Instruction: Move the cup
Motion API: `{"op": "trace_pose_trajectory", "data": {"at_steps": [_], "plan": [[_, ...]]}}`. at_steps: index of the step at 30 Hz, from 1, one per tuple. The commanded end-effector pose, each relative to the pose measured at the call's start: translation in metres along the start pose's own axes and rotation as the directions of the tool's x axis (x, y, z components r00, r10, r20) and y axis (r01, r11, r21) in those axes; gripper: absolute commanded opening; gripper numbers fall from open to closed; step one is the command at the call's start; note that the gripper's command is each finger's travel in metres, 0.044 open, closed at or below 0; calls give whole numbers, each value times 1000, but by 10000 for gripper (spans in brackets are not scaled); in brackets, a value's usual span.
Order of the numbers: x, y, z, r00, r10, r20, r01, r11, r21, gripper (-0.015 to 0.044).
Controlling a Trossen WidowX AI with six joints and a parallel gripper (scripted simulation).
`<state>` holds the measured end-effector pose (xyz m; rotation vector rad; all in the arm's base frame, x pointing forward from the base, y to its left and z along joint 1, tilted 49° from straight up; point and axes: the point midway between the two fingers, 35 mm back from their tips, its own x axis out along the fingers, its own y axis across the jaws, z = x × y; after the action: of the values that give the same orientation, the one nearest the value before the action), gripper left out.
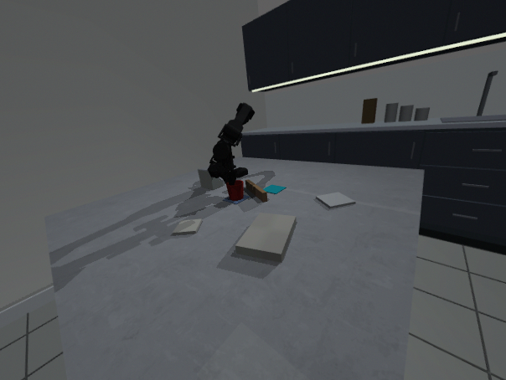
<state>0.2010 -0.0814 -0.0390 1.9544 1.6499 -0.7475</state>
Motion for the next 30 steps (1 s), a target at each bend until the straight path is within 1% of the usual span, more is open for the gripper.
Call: {"op": "trace_pose_trajectory", "data": {"at_steps": [1,6,25,30], "plan": [[0,0,0,1000,-2,0,2,1000,-1,0],[-7,1,0,1000,-2,0,2,1000,0,0],[-65,1,2,1000,-4,-4,4,1000,7,0],[-67,0,3,1000,-5,-4,5,1000,7,0]]}}
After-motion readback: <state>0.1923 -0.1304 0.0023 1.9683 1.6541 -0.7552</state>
